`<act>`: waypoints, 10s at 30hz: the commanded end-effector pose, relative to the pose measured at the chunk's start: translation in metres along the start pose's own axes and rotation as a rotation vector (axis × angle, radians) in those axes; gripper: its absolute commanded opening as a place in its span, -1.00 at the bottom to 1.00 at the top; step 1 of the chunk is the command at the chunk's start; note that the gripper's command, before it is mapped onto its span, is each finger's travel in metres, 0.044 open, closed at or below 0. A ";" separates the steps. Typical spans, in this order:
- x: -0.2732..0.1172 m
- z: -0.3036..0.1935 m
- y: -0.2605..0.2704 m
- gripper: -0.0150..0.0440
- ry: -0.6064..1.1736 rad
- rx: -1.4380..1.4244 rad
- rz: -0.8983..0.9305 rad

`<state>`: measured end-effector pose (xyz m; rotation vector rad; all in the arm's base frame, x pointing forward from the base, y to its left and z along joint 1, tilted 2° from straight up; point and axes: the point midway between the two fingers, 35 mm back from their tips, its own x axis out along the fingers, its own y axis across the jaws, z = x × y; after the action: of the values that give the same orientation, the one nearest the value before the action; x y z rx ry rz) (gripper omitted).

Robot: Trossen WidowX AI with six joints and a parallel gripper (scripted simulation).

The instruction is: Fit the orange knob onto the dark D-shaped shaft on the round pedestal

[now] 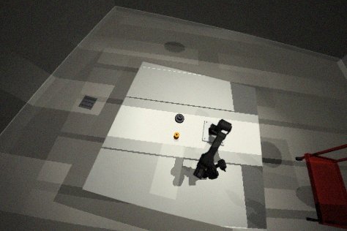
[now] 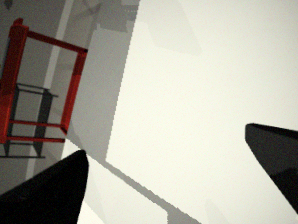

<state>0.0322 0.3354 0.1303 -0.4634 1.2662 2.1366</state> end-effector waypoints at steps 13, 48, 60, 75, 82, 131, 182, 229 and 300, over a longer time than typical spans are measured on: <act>-0.211 -0.114 -0.098 1.00 -0.187 1.073 -0.717; -0.283 -0.252 -0.109 1.00 -0.406 1.709 -1.057; -0.273 -0.260 -0.124 1.00 -0.406 1.709 -1.057; -0.260 -0.271 -0.141 1.00 -0.406 1.709 -1.057; -0.253 -0.276 -0.148 1.00 -0.406 1.709 -1.057; -0.318 -0.226 -0.073 -0.49 -0.406 1.709 -1.057; -0.337 -0.355 -0.033 -0.49 -0.395 1.714 -1.067; -0.316 -0.409 -0.036 -0.49 -0.394 1.718 -1.068; -0.317 -0.408 -0.035 -0.49 -0.272 1.532 -1.070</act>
<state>0.2913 -0.1106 0.0897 -0.0600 1.5378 0.0878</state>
